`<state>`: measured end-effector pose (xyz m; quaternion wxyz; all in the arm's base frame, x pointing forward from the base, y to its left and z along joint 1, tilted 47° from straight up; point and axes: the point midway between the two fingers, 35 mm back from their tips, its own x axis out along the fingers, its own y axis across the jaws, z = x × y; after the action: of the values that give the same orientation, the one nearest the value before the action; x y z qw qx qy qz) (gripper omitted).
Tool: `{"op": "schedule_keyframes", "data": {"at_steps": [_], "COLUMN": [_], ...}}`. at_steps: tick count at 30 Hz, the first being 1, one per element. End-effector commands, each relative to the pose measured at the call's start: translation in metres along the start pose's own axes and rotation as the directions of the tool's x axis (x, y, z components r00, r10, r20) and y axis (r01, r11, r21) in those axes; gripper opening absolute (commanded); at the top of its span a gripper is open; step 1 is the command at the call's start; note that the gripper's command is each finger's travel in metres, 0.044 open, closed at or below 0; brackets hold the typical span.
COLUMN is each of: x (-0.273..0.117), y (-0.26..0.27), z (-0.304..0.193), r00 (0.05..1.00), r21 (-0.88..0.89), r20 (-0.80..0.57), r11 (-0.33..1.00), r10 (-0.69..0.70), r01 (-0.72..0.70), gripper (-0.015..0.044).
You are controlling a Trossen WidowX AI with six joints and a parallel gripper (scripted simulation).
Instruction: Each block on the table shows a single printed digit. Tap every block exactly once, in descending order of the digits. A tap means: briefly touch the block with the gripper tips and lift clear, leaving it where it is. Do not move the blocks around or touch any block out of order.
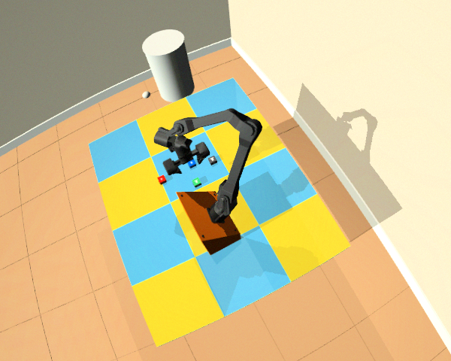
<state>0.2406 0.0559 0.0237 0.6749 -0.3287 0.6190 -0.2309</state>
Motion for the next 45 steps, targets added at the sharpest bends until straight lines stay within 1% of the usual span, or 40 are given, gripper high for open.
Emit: {"op": "schedule_keyframes", "data": {"at_steps": [1, 20, 22, 27, 33, 45], "x": [0.001, 0.001, -0.002, -0.007, -0.001, -0.001], "y": [0.005, 0.006, 0.018, 0.068, 0.129, 0.131], "z": [-0.005, -0.004, 0.008, 0.047, 0.076, 0.077], "r00": [1.0, 1.0, 1.0, 1.0, 1.0, 1.0], "r21": [0.029, 0.029, 0.03, 0.032, 0.034, 0.034], "r20": [0.0, 0.0, 0.001, 0.003, 0.005, 0.005], "r11": [1.0, 1.0, 1.0, 0.999, 0.999, 0.999], "r10": [0.002, 0.002, 0.004, 0.007, 0.009, 0.009], "r01": [-0.002, -0.002, -0.004, -0.007, -0.009, -0.009], "gripper": [0.04, 0.04, 0.04, 0.04, 0.04, 0.04]}}
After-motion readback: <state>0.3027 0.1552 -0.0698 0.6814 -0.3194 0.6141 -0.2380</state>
